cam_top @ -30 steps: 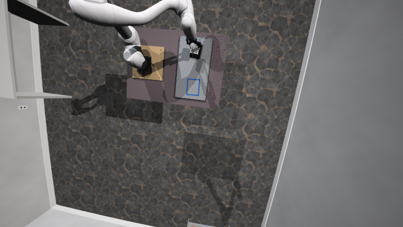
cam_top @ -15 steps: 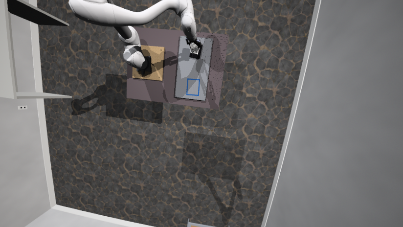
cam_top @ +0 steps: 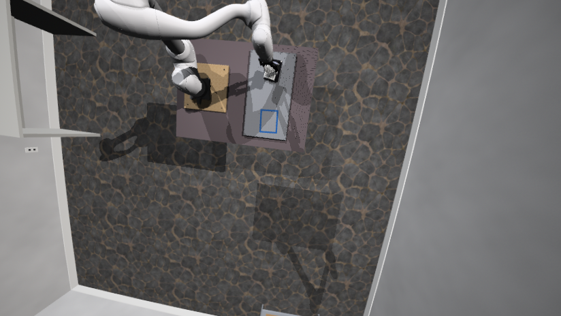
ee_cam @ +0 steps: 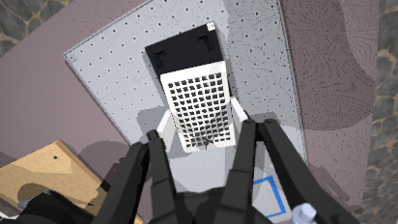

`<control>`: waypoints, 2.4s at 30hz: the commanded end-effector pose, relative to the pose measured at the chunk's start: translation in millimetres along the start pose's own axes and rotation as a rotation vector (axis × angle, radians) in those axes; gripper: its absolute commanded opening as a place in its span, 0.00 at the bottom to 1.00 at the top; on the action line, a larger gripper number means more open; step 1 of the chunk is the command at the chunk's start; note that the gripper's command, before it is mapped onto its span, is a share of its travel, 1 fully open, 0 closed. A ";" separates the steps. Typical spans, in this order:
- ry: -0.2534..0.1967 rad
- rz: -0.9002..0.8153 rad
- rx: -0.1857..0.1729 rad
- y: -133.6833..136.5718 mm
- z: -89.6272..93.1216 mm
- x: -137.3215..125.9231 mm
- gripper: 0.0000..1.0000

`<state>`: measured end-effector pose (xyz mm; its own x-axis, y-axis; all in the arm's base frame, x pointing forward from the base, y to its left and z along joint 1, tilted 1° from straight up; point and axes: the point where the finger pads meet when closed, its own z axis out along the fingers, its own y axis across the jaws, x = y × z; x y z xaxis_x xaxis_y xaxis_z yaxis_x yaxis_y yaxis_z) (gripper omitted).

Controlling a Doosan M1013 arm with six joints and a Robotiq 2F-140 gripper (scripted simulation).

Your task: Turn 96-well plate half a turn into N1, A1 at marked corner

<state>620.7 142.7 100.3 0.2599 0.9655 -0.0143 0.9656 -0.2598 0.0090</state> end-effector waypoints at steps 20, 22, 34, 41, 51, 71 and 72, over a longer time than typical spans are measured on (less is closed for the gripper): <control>0.000 0.000 0.000 15.2 1.8 -62.5 0.00; 0.000 0.000 0.000 16.8 2.0 -69.0 0.00; 0.000 0.000 0.000 24.7 2.9 -101.3 0.00; 0.000 0.000 0.000 29.4 3.5 -120.8 0.00; 0.000 0.000 0.000 36.5 4.4 -149.9 0.00; 0.000 0.000 0.000 50.7 6.2 -208.2 0.00; 0.000 0.000 0.000 51.5 6.3 -211.4 0.00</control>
<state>615.6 -70.5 97.5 0.2599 0.9655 -0.0143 0.9656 -0.2598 0.0090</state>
